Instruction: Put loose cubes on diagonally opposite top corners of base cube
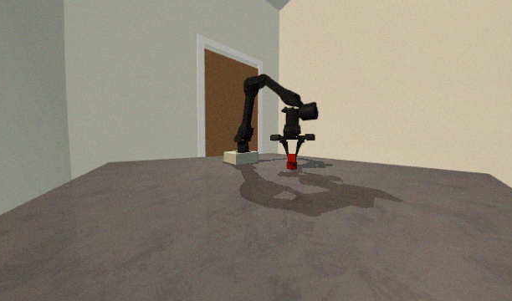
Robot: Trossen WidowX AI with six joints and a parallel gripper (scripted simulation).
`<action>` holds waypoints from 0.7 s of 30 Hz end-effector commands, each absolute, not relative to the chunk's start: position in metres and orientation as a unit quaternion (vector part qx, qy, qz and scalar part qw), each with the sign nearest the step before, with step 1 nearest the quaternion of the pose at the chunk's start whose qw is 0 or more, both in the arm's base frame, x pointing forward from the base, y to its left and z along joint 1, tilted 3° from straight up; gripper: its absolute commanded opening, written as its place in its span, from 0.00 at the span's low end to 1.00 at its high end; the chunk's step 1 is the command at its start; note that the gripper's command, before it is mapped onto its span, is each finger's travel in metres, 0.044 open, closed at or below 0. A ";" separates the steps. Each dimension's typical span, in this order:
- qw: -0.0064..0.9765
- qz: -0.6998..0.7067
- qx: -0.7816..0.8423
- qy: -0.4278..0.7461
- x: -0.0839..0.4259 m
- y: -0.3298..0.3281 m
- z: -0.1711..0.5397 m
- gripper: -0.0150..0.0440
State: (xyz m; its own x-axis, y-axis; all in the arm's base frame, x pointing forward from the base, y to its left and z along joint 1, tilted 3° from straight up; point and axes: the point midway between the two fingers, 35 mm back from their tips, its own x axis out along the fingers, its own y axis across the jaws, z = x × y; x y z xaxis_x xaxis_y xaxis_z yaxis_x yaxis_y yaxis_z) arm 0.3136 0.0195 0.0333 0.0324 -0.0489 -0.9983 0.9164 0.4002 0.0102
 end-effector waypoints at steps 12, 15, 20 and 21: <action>0.610 -0.398 0.375 0.574 0.313 0.019 0.031 0.43; 0.610 -0.398 0.375 0.574 0.313 0.019 0.031 0.43; 0.610 -0.398 0.375 0.574 0.313 0.019 0.031 0.60; 0.610 -0.398 0.375 0.574 0.313 0.019 0.031 0.60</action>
State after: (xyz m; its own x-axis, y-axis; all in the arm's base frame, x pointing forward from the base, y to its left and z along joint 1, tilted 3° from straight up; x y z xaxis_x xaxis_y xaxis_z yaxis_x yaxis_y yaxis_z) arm 0.3136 0.0195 0.0332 0.0323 -0.0488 -0.9983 0.9164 0.4002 0.0100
